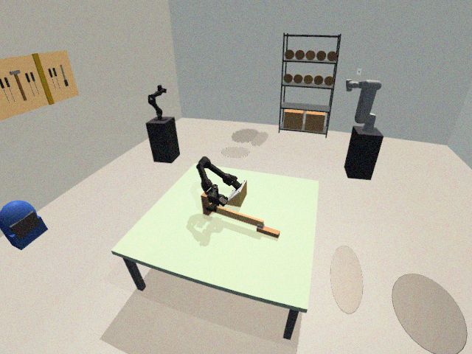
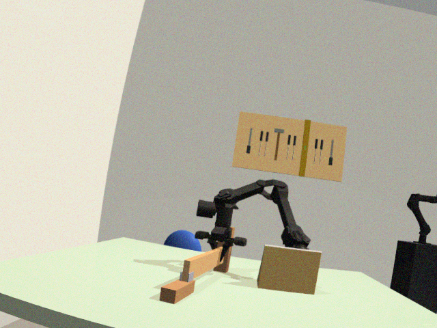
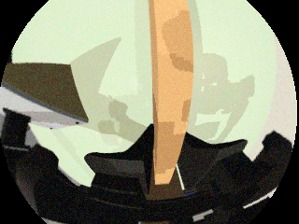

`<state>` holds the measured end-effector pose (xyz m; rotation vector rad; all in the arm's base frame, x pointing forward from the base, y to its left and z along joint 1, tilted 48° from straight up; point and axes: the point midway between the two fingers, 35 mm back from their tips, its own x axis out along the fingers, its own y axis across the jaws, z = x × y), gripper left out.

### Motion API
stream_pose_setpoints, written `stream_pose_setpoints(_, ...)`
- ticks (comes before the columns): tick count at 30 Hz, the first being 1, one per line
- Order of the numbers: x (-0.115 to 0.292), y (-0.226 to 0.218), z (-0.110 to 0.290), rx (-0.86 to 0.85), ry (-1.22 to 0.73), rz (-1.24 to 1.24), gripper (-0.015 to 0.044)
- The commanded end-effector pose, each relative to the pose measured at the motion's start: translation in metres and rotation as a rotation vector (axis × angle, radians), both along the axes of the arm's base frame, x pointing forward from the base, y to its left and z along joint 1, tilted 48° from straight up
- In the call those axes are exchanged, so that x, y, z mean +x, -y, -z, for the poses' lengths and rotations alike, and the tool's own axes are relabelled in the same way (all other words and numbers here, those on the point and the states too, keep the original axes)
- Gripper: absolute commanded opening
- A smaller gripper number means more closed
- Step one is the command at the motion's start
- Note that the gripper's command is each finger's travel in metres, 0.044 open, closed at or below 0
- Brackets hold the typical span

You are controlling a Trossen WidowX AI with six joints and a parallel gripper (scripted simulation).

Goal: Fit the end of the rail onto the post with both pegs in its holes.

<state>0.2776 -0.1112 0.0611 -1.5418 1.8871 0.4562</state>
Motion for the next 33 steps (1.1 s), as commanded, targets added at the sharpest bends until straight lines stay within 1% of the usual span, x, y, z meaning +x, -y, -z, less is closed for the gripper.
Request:
stream_pose_setpoints(1,0.0,0.0,0.0,-0.001,0.0,0.0,0.0131)
stream_pose_setpoints(13,0.0,0.0,0.0,-0.001,0.0,0.0,0.044)
stream_pose_setpoints(20,0.001,-0.002,0.0,0.0,0.0,0.0,0.044)
stream_pose_setpoints(23,0.009,-0.032,0.002,0.003,0.002,-0.002,0.044)
stream_pose_setpoints(25,0.011,-0.041,0.002,0.002,0.003,-0.002,0.044)
stream_pose_setpoints(33,0.011,-0.041,0.002,0.002,0.003,-0.002,0.044)
